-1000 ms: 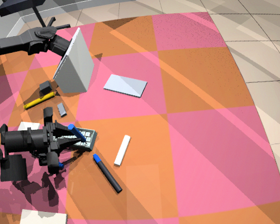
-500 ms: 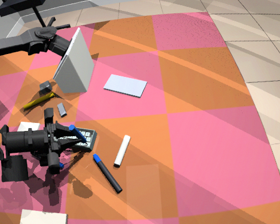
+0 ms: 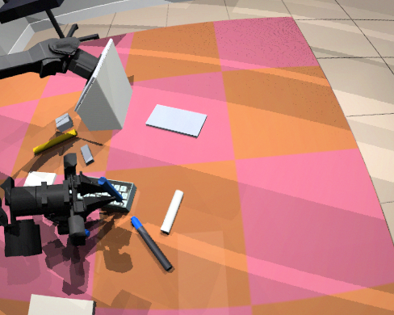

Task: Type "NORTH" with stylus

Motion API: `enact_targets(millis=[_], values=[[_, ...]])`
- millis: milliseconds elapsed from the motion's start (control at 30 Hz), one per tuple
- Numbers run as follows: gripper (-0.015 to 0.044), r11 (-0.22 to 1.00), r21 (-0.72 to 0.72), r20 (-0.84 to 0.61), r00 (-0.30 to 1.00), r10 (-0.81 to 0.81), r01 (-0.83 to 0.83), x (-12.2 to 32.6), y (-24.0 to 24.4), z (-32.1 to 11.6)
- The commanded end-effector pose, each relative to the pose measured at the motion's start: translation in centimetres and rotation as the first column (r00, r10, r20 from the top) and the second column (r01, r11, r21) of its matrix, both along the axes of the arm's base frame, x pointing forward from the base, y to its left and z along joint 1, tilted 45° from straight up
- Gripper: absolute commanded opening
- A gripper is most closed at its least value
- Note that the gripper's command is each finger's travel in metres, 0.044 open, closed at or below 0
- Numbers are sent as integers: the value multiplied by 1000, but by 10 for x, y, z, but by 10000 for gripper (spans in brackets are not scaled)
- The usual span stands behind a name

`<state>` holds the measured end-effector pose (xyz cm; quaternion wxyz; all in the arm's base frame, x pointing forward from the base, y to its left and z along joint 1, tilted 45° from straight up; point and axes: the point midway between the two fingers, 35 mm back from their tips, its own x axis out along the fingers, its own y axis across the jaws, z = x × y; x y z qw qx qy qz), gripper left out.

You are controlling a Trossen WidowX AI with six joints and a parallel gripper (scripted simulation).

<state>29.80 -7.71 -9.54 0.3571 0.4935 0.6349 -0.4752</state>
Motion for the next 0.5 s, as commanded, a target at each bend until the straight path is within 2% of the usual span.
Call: enact_targets(millis=[0,267,467], values=[[81,1000,-6,1,1000,7,-7,0,-2,-1],[81,1000,-6,1,1000,7,-7,0,0,1],[81,1000,-5,2,1000,7,-7,4,18,19]])
